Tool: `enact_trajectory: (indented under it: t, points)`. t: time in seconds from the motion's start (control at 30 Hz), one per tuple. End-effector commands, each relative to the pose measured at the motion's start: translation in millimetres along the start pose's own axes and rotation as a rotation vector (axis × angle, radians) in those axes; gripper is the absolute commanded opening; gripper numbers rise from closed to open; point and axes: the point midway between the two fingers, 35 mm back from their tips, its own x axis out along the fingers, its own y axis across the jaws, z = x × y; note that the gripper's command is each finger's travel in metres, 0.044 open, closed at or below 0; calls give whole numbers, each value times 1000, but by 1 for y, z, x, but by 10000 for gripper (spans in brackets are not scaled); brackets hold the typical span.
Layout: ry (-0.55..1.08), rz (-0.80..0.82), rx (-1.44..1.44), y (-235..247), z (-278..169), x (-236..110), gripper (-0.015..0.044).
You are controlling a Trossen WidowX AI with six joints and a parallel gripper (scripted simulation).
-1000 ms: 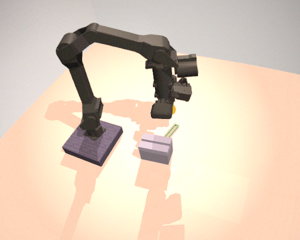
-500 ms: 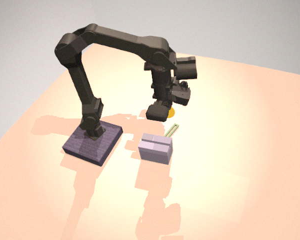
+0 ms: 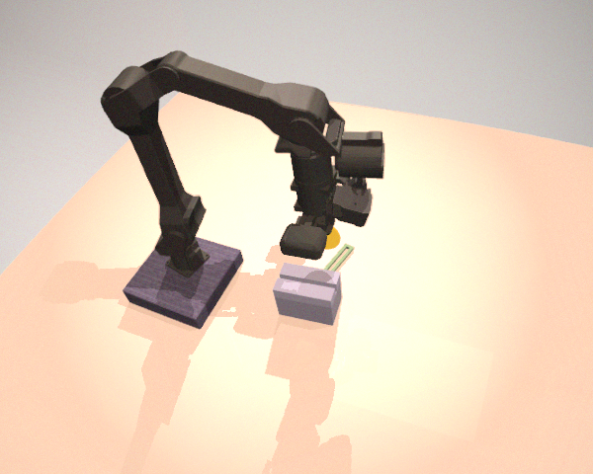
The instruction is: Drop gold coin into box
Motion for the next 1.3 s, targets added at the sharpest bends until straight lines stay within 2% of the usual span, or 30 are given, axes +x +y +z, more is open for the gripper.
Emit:
enact_trajectory:
  t: [0.0, 0.63, 1.27]
  points:
    - [7, 2, -3, -12, -3, 1, 0]
    - [8, -3, -5, -58, -12, 1, 0]
    - [2, -7, -4, -56, -12, 1, 0]
